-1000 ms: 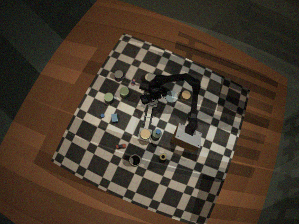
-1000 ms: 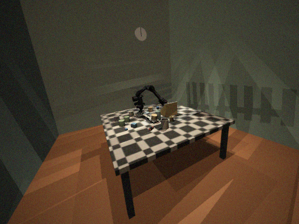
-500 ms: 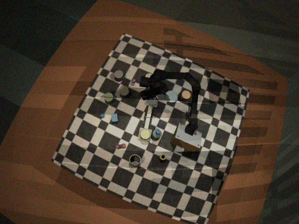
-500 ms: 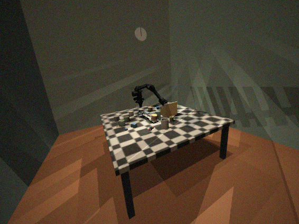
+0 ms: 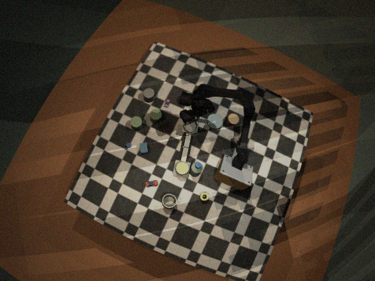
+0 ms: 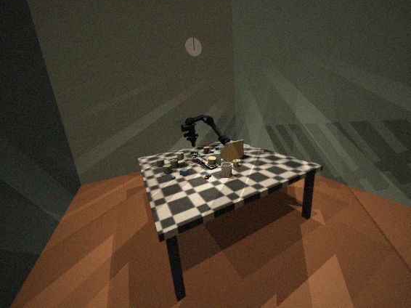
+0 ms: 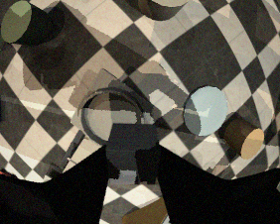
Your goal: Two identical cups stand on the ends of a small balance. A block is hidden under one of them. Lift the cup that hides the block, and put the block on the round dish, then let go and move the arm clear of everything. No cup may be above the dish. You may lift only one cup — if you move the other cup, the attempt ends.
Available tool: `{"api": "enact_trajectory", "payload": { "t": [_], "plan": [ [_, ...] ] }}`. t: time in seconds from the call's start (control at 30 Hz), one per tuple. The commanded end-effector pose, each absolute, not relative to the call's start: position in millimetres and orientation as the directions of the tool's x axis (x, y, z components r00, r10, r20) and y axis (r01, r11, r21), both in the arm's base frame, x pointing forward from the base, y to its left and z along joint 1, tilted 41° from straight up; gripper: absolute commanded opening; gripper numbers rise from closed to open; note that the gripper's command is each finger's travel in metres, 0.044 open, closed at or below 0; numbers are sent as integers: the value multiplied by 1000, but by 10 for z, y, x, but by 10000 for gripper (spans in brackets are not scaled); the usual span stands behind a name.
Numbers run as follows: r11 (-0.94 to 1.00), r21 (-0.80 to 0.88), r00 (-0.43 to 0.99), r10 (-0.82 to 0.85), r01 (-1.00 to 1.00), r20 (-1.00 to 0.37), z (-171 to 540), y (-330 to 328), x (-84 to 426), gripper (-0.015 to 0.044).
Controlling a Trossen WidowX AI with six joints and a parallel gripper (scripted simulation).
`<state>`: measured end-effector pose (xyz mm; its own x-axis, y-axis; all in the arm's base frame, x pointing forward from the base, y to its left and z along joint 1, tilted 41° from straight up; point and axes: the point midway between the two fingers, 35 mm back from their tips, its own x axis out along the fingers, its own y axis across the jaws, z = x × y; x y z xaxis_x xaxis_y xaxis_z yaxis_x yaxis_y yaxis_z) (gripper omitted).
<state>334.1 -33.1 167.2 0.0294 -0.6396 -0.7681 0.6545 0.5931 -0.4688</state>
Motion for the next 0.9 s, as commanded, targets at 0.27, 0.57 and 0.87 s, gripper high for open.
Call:
{"api": "enact_trajectory", "payload": {
  "t": [0.27,0.57,0.87],
  "plan": [
    [604,-454,34,-624,655,-781,1722,-860,3059,0],
    [603,-456,36,-627,655,-778,1727,-1202,2801,0],
    [595,-465,37,-640,655,-767,1711,-1495,2506,0]
  ]
}}
